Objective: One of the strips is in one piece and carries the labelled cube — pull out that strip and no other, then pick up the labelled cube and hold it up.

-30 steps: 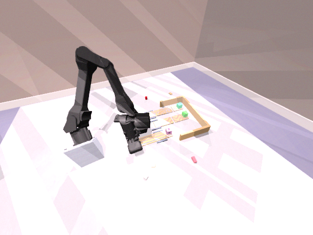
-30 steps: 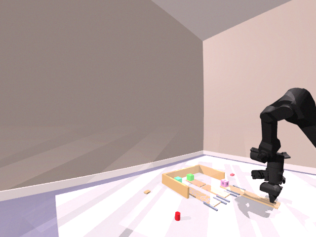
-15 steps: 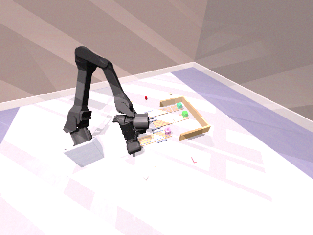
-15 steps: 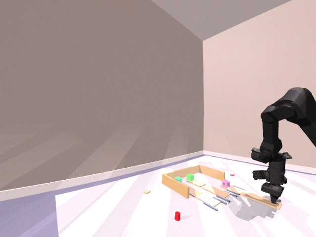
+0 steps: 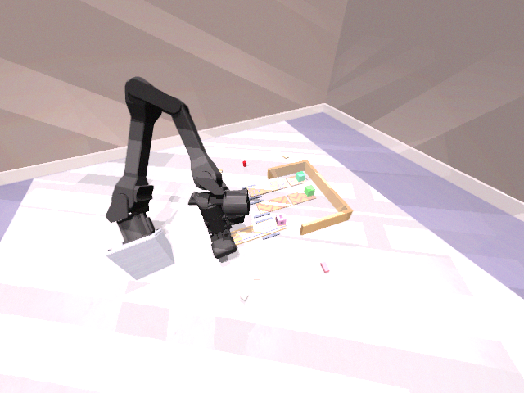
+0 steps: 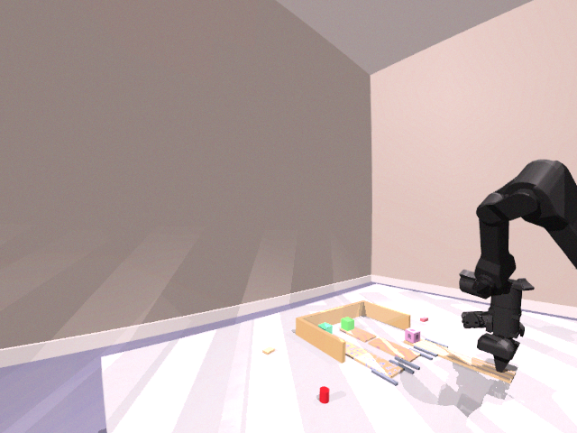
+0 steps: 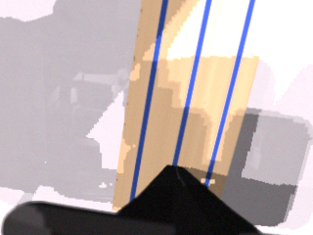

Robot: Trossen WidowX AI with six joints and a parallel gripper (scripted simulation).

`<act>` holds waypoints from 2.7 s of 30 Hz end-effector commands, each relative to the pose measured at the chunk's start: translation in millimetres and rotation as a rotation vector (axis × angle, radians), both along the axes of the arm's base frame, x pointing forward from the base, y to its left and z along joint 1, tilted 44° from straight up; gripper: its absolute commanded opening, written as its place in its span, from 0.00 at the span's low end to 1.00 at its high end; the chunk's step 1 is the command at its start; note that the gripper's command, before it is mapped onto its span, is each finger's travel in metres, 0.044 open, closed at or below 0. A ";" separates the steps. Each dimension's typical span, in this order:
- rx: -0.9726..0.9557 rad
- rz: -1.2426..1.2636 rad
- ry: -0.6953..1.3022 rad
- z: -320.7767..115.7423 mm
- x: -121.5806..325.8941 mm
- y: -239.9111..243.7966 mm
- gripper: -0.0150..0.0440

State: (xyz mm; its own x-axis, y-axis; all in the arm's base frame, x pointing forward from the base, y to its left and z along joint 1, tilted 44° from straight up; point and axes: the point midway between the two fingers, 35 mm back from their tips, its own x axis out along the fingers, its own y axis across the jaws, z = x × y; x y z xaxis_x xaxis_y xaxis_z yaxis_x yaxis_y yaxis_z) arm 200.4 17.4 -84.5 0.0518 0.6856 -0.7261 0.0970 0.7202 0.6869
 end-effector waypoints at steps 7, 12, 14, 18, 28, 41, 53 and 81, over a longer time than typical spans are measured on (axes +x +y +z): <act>0.003 0.015 0.026 -1.9 -9.0 4.6 0.25; 0.003 0.015 0.026 -1.9 -9.0 4.6 0.25; 0.003 0.015 0.026 -1.9 -9.0 4.6 0.25; -0.001 0.001 0.002 1.4 0.0 -1.6 0.25; 0.002 -0.016 0.054 28.9 5.0 -29.3 0.34; 0.008 -0.122 0.152 28.3 57.4 -39.2 0.92; 0.007 -0.122 0.150 29.7 100.1 -48.5 1.00; 0.007 -0.122 0.144 36.9 202.4 -61.8 1.00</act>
State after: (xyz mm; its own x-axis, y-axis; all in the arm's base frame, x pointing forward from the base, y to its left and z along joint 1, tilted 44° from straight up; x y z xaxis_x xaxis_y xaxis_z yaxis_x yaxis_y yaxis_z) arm 390.9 -45.7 -48.2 0.0328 0.6807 -0.7318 0.2763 0.6975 0.6612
